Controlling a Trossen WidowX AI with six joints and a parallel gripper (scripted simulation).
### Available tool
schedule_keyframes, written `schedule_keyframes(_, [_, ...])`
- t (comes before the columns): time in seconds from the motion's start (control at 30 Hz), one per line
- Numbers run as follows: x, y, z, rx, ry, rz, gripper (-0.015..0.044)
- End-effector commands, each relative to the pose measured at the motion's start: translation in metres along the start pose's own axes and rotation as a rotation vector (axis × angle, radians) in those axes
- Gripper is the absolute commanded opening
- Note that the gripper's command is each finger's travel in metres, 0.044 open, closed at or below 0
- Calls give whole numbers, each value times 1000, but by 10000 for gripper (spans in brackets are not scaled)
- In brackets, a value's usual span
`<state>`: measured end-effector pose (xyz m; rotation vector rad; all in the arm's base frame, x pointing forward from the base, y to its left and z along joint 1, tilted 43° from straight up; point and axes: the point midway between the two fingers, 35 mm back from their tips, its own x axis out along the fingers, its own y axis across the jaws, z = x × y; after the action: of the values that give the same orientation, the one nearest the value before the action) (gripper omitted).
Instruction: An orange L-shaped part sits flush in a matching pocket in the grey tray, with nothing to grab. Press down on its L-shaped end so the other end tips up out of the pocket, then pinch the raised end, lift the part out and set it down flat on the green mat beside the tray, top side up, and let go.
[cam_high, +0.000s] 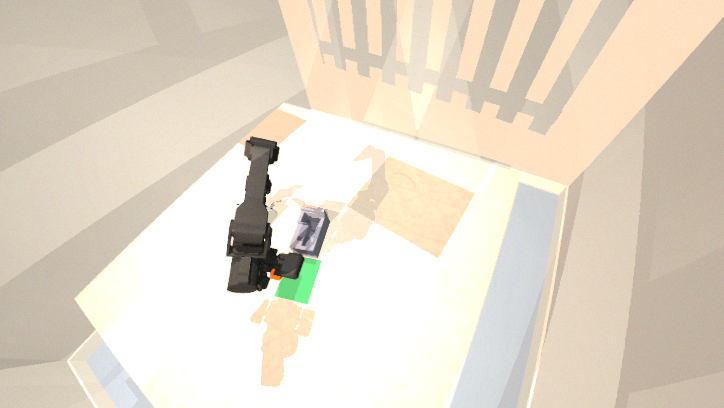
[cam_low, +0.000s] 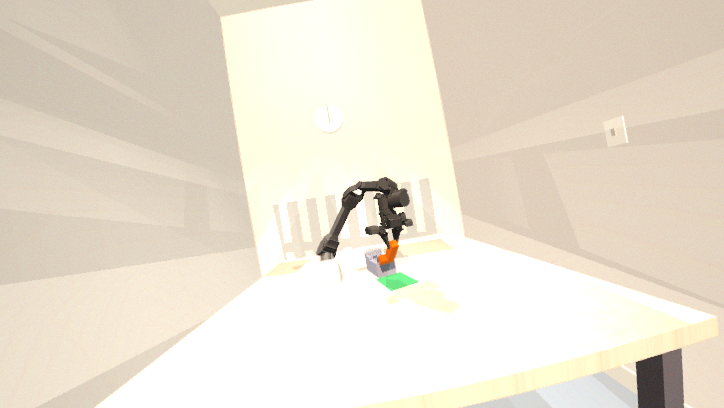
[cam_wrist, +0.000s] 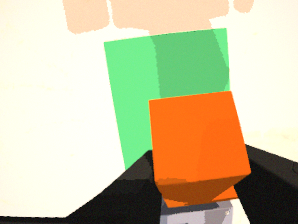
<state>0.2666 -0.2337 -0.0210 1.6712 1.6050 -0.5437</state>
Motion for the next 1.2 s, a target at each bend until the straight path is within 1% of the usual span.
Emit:
schedule_keyframes(0.0, [8,0,0,6,2,2,0])
schedule_keyframes(1.17, [62,1,-1,5,4,4,0])
